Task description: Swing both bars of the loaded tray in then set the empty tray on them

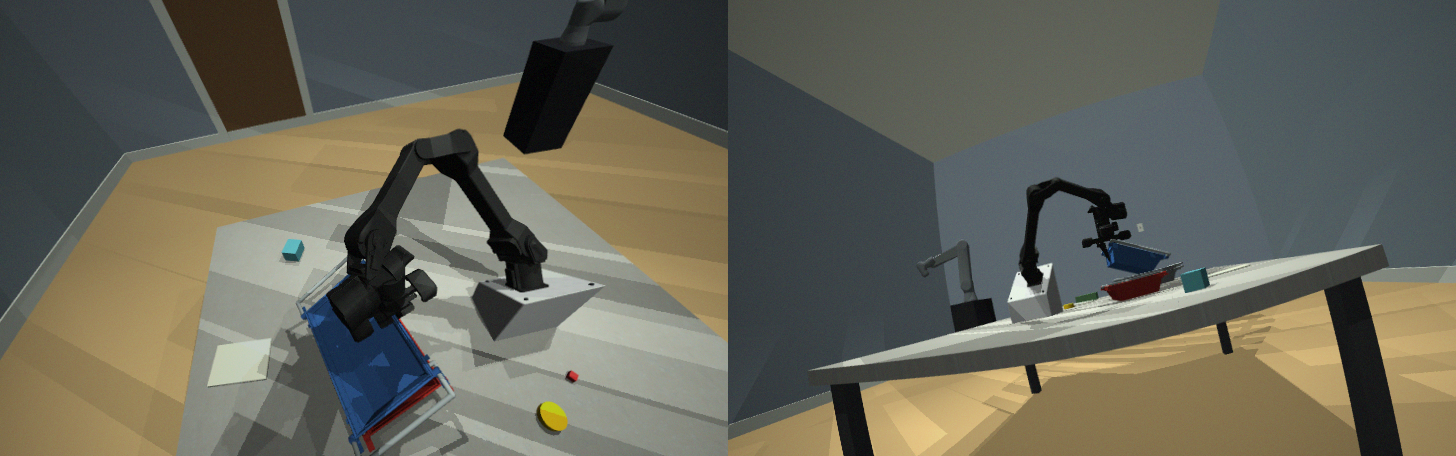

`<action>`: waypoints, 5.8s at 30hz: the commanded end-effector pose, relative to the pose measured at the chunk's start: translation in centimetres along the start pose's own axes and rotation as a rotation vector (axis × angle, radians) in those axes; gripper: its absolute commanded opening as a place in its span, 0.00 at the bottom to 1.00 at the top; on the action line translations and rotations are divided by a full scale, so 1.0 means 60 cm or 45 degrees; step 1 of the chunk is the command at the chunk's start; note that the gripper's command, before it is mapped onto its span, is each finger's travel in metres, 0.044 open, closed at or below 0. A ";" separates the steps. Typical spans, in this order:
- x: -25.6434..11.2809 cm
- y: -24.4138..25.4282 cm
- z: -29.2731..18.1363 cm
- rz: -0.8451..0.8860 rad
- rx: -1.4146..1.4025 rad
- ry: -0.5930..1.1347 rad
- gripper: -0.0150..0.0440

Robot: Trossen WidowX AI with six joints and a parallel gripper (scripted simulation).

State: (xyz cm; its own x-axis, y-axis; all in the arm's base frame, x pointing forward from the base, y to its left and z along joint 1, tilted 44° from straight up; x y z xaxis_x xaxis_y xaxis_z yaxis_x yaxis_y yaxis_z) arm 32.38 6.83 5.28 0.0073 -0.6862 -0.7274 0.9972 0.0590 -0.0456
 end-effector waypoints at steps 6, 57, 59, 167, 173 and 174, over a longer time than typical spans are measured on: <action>0.014 -0.001 -0.002 0.030 -0.010 -0.005 0.25; 0.059 -0.033 0.004 0.029 -0.011 -0.008 0.25; 0.064 -0.035 0.004 0.029 -0.011 -0.008 0.25; 0.080 -0.042 0.005 0.028 -0.011 -0.009 0.25; 0.080 -0.042 0.005 0.028 -0.011 -0.009 0.25; 0.080 -0.042 0.005 0.028 -0.011 -0.009 0.25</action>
State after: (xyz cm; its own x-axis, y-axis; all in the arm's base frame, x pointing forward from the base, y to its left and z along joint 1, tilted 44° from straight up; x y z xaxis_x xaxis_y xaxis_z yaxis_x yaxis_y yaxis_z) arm 30.33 3.64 2.28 0.0496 -0.6843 -0.7276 0.9960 0.0878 -0.0147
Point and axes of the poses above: the point midway between the two fingers, 35 mm back from their tips, its own x axis out along the fingers, its own y axis across the jaws, z = x × y, the point moved 4 cm from there along -x, back along the fingers, and after that the axes turned 14 degrees about x, right-handed, at the moved point
